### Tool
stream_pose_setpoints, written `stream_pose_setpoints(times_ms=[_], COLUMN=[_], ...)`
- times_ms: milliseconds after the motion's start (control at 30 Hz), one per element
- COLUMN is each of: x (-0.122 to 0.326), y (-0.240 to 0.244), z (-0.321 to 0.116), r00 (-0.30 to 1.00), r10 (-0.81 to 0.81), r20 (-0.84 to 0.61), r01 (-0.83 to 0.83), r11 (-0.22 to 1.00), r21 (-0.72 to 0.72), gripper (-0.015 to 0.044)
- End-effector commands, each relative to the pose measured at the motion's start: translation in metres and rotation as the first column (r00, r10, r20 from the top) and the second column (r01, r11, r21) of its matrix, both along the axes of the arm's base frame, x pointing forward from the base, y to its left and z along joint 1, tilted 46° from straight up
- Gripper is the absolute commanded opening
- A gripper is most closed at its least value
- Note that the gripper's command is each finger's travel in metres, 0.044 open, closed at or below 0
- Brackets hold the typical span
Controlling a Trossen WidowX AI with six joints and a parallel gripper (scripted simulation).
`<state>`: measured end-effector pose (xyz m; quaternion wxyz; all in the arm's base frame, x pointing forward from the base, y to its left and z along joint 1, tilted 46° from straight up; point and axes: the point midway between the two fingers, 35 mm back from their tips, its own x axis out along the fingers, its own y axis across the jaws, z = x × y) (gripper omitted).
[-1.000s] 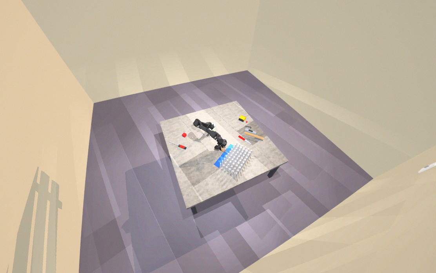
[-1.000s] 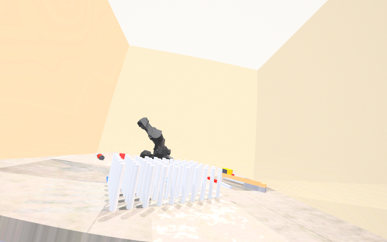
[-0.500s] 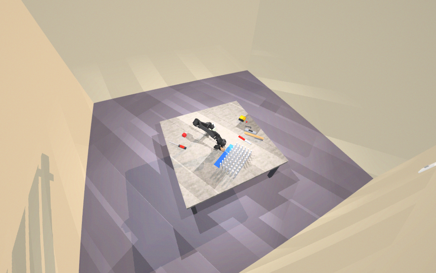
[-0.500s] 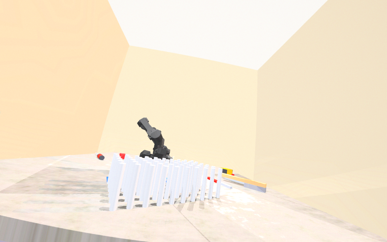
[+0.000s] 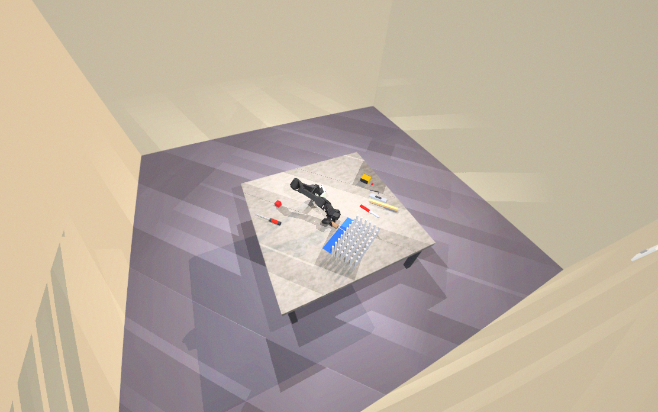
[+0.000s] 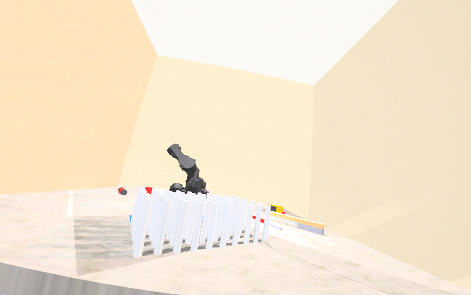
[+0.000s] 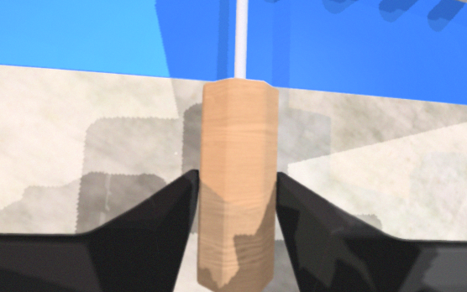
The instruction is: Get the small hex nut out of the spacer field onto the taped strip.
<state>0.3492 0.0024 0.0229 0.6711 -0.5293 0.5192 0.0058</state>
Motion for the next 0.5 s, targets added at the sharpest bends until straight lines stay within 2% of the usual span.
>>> stream_pose_setpoints(times_ms=[0,467], x=[-0.0032,-0.0099], y=[-0.0010,-0.0045], z=[0.0015,0.0044], r00=[1.000,1.000], r10=[0.004,0.005], r20=[-0.002,-0.002], r01=[-0.004,-0.005], r11=[1.000,1.000], r21=[0.003,0.002], gripper=[0.0000,0.0000])
